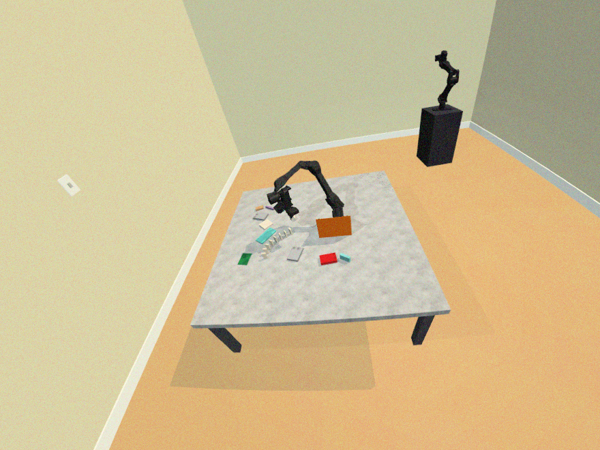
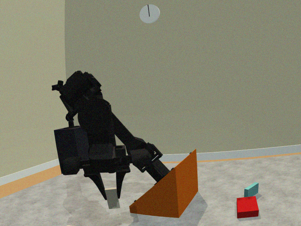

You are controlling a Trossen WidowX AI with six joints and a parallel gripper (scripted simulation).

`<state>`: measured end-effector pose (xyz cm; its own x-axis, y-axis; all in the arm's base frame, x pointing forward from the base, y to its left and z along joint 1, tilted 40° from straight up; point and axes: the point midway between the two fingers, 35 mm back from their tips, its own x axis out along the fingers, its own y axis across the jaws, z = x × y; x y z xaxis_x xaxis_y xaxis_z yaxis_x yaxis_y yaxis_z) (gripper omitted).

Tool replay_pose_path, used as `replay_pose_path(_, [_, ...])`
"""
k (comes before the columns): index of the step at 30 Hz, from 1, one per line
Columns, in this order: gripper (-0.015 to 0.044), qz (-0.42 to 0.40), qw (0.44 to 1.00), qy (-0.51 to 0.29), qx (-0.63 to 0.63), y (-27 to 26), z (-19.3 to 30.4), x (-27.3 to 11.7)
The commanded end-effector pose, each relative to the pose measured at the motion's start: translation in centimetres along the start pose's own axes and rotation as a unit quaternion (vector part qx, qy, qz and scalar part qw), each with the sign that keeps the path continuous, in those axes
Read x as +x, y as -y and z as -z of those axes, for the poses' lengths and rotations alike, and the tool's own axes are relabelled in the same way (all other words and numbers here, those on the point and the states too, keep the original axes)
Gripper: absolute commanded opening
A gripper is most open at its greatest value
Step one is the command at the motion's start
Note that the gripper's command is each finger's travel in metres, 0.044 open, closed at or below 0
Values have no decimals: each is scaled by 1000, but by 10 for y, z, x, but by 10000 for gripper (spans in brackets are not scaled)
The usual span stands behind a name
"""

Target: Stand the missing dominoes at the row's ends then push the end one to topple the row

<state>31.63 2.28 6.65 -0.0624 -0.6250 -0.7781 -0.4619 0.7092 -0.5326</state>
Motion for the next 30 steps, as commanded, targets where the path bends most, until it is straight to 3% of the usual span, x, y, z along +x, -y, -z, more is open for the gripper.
replay_pose_path(1, [107, 3, 1000, -4, -4, 0, 0, 22])
replay_pose_path(17, [107, 7, 1000, -6, -3, 1, 8, 101])
replay_pose_path(30, [107, 7, 1000, -6, -3, 1, 9, 104])
